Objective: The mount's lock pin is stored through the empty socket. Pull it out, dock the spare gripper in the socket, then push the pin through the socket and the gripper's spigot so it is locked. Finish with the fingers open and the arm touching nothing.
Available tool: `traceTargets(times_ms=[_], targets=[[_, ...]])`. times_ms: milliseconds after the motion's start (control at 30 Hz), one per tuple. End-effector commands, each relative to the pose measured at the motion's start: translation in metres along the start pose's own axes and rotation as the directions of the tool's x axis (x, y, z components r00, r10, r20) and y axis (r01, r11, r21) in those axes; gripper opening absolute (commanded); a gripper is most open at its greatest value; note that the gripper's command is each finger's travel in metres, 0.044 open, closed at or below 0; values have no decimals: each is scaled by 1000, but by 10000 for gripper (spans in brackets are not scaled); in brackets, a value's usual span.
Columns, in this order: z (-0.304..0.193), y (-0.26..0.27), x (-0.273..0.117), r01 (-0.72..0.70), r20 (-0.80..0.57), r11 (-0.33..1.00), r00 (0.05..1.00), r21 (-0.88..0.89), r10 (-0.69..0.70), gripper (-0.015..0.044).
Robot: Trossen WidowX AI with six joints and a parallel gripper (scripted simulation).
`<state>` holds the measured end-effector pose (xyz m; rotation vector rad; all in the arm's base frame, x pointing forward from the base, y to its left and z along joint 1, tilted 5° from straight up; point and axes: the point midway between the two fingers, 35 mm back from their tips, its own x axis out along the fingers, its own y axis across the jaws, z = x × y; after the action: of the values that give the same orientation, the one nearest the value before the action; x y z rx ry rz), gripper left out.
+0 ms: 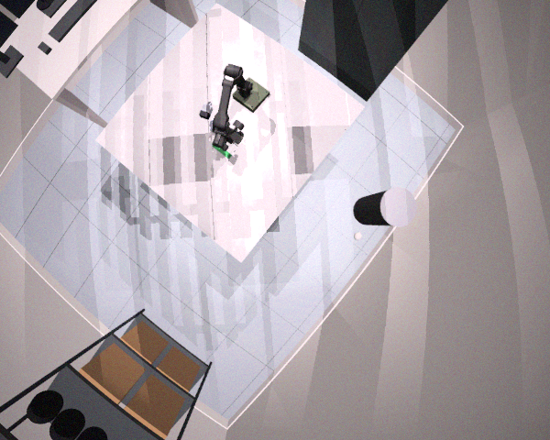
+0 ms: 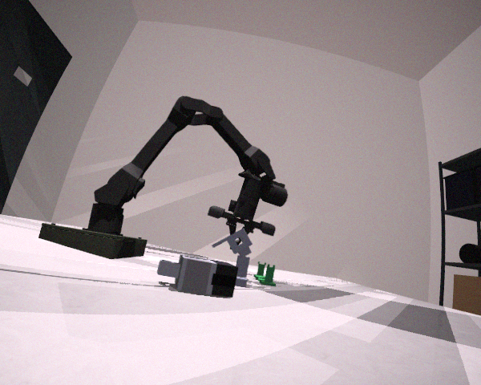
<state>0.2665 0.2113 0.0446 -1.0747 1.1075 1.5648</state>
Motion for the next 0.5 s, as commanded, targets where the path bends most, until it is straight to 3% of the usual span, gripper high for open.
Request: traceTargets(times_ms=[0,467], targets=[[5,-2,-3,3,7,1000,1000,0,-3,0],[14,-2,-4,-12,4,1000,1000,3,12,0]])
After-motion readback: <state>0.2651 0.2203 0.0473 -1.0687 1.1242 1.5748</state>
